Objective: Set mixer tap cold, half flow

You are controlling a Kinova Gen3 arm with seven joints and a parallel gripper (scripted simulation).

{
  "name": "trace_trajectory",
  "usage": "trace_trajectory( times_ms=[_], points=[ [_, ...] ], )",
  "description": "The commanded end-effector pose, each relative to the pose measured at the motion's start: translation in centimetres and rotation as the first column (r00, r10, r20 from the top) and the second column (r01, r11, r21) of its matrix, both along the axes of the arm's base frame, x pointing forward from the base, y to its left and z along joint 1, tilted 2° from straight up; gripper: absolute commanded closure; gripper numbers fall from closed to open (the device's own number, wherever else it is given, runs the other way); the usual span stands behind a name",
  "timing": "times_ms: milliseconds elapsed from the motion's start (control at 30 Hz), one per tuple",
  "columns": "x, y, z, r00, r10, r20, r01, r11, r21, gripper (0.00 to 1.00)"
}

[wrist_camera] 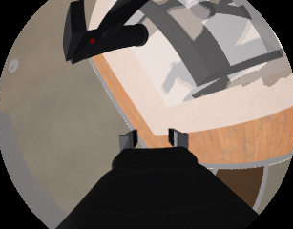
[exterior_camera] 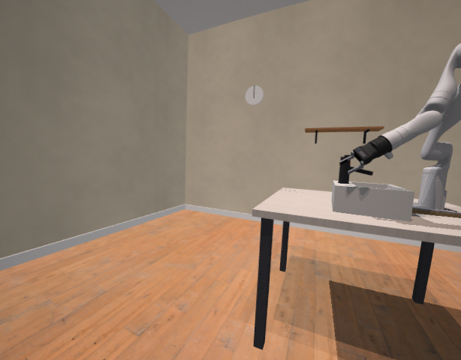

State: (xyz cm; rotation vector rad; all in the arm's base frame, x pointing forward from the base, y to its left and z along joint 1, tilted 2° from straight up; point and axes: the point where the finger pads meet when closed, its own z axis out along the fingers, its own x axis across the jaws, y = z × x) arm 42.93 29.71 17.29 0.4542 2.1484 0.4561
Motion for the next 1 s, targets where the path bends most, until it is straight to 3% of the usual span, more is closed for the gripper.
trace_trajectory(
  times_ms=[0,967],
  points=[
    [0.03,0.02,0.07,1.0,0.0,0.001,0.0,1.0,0.001,0.0],
    [0.03,0.45,-0.07,1.0,0.02,-0.015,-0.02,1.0,-0.01,0.0]
  ],
)
